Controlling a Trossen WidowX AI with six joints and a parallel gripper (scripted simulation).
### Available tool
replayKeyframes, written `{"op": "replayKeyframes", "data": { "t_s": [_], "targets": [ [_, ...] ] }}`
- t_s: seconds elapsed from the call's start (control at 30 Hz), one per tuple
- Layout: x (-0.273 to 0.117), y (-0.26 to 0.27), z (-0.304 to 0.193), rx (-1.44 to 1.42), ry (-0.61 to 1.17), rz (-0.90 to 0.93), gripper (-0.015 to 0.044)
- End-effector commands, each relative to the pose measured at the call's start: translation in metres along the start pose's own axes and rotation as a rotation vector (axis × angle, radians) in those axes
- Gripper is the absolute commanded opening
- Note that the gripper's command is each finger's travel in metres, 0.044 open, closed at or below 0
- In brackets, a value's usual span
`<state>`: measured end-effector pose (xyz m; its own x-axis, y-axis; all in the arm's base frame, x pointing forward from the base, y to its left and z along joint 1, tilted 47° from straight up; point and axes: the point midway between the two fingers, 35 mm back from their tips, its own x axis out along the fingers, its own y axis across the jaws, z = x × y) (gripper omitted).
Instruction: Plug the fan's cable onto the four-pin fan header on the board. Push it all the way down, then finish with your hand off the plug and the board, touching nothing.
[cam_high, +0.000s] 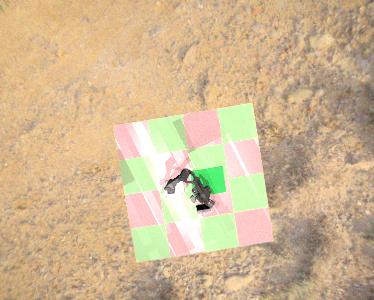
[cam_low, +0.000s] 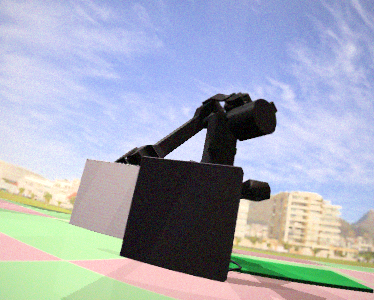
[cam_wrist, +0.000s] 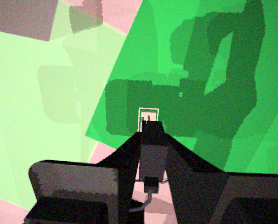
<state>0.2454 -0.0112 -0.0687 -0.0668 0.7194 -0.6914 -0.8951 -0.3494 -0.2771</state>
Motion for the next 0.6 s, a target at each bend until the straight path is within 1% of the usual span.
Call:
{"op": "replayKeyframes", "data": {
  "t_s": [0.0,0.57],
  "targets": [
    [0.0002,0.0020,0.0005,0.010,-0.001,-0.001,0.0000],
    [0.0002,0.0063,-0.0001,0.005,-0.001,-0.001,0.0000]
  ]
}}
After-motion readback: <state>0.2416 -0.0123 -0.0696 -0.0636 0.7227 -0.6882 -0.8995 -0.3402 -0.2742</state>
